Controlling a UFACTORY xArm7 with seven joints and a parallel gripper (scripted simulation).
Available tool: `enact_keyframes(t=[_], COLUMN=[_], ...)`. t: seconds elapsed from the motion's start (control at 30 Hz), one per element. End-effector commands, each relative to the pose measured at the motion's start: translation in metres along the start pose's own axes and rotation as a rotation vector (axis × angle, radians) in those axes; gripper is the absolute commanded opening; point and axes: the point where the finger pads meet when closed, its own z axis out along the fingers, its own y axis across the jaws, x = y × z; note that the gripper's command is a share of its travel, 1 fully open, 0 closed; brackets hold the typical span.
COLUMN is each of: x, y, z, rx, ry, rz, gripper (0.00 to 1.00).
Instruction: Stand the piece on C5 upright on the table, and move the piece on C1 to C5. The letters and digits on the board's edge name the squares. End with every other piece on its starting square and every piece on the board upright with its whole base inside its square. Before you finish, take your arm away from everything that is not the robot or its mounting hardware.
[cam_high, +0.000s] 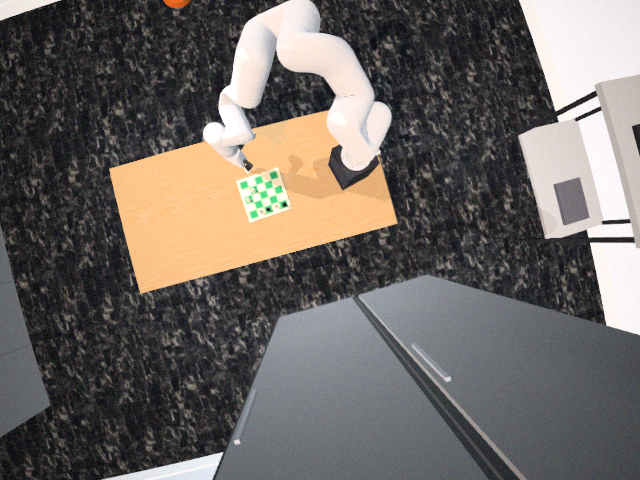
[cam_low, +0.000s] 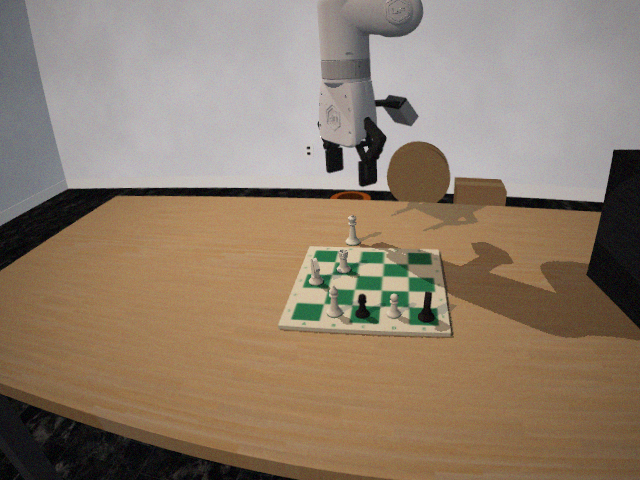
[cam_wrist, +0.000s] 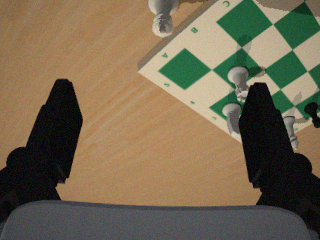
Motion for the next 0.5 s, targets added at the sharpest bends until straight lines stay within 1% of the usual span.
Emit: enact_keyframes(t=[0.0, 0.13, 0.23, 0.33, 0.47], x=[-0.001, -0.002, -0.006, -0.013, -0.027], y=[-0.001, 0.001, 0.006, 0.016, 0.037], z=[-0.002, -0.001, 0.001, 0.003, 0.008], rx=[0.004, 0.002, -0.002, -0.009, -0.019], ry=[-0.002, -0.001, 0.001, 0.004, 0.008], rz=[0.0, -0.03, -0.109, -0.254, -0.507], gripper=[1.0, 1.0, 1.0, 1.0, 1.0])
